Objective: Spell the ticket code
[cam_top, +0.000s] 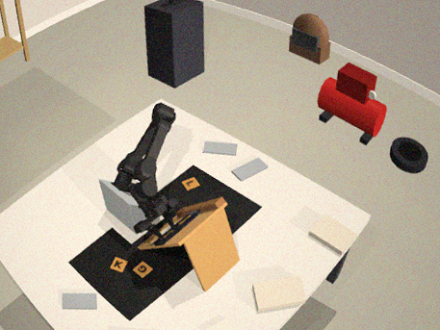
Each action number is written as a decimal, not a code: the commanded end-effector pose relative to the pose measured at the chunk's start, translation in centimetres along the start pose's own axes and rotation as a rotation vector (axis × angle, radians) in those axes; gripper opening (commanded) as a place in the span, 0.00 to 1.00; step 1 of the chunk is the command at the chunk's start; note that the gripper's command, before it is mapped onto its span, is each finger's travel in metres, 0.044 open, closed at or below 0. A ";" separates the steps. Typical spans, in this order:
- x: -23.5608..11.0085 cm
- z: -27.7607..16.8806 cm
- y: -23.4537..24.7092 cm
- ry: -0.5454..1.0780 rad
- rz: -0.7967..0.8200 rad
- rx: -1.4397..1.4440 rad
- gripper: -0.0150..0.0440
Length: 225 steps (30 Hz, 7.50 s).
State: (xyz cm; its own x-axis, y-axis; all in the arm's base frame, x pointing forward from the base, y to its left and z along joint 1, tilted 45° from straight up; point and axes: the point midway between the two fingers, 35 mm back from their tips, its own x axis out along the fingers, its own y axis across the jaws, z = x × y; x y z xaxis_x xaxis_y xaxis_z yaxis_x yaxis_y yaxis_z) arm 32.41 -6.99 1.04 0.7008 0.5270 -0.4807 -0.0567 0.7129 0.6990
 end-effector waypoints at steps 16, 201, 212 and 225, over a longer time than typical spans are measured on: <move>0.0 -0.1 1.1 0.001 -0.003 0.005 0.25; -2.4 2.2 -0.2 0.634 -0.021 0.007 0.25; -2.5 2.2 -0.1 0.697 -0.003 0.002 0.25; -1.7 2.1 -0.1 0.696 -0.002 0.002 0.25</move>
State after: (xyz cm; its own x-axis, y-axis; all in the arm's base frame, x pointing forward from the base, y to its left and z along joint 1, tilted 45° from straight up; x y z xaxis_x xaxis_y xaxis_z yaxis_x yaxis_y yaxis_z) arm 32.40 -8.90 2.89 0.0777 0.7027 -0.7073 -0.0529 0.7113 0.7009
